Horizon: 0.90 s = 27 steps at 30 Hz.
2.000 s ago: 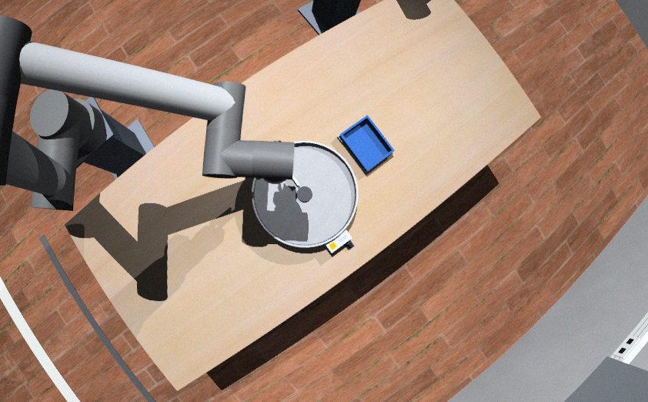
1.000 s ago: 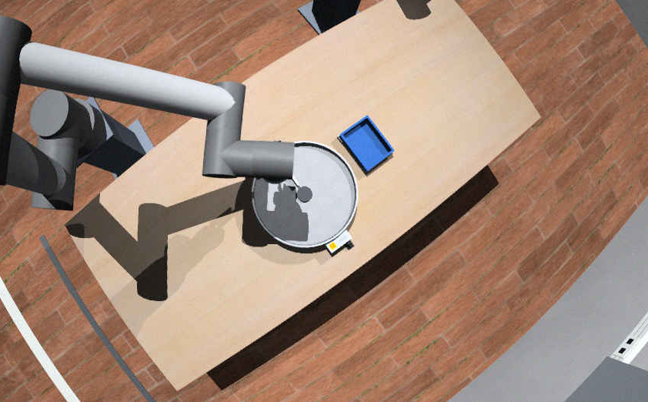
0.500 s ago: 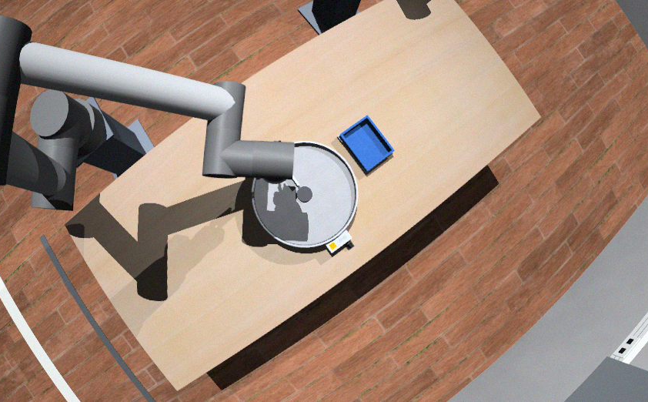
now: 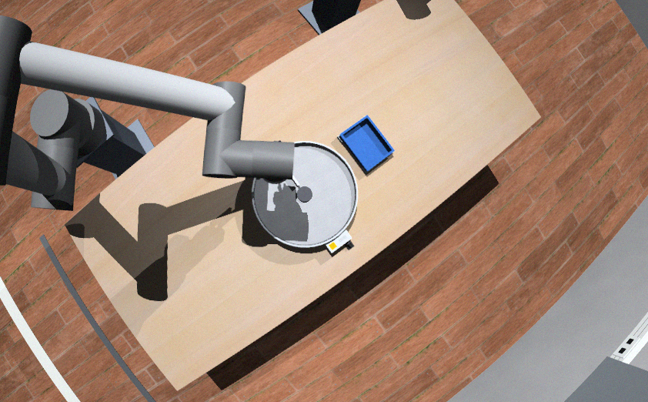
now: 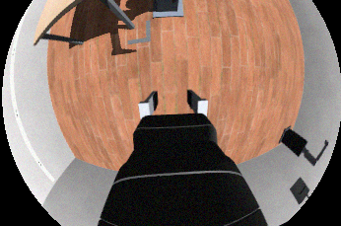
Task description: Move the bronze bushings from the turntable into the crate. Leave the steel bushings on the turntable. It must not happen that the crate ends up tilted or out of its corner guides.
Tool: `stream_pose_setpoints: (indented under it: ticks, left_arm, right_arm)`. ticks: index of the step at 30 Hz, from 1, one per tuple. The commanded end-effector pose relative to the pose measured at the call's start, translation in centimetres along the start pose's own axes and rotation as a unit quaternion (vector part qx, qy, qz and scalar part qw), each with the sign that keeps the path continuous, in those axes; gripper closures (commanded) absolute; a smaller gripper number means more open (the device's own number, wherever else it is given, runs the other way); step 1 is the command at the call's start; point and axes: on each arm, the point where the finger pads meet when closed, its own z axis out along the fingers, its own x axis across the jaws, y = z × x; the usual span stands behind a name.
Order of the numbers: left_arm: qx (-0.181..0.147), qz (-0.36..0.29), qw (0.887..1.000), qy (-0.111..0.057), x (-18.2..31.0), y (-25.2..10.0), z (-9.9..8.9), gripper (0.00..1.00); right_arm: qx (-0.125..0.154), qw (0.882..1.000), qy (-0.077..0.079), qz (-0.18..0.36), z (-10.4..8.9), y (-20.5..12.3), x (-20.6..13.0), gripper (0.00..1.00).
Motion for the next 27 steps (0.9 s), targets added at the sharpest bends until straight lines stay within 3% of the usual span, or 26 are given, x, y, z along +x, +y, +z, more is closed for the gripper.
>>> stream_pose_setpoints:
  ticks: [1, 7, 14, 21, 23, 27]
  left_arm:
    - [0.0, 0.0, 1.0, 0.0, 0.0, 0.0, -0.1, 0.0]
    - [0.0, 0.0, 1.0, 0.0, 0.0, 0.0, -0.1, 0.0]
    - [0.0, 0.0, 1.0, 0.0, 0.0, 0.0, -0.1, 0.0]
    - [0.0, 0.0, 1.0, 0.0, 0.0, 0.0, -0.1, 0.0]
    - [0.0, 0.0, 1.0, 0.0, 0.0, 0.0, -0.1, 0.0]
    - [0.0, 0.0, 1.0, 0.0, 0.0, 0.0, -0.1, 0.0]
  right_arm:
    - [0.0, 1.0, 0.001, 0.007, 0.0, 0.0, 0.0, 0.61]
    - [0.0, 1.0, 0.001, 0.027, 0.1, 0.0, -0.1, 0.61]
    - [0.0, 0.995, 0.001, 0.099, 0.8, 0.2, -0.6, 0.61]
    - [0.0, 0.979, 0.001, 0.204, 1.8, 0.3, -1.3, 0.61]
    - [0.0, 0.979, 0.001, 0.204, 1.8, 0.3, -1.3, 0.61]
    - [0.0, 0.962, 0.001, 0.274, 2.4, 0.4, -1.7, 0.61]
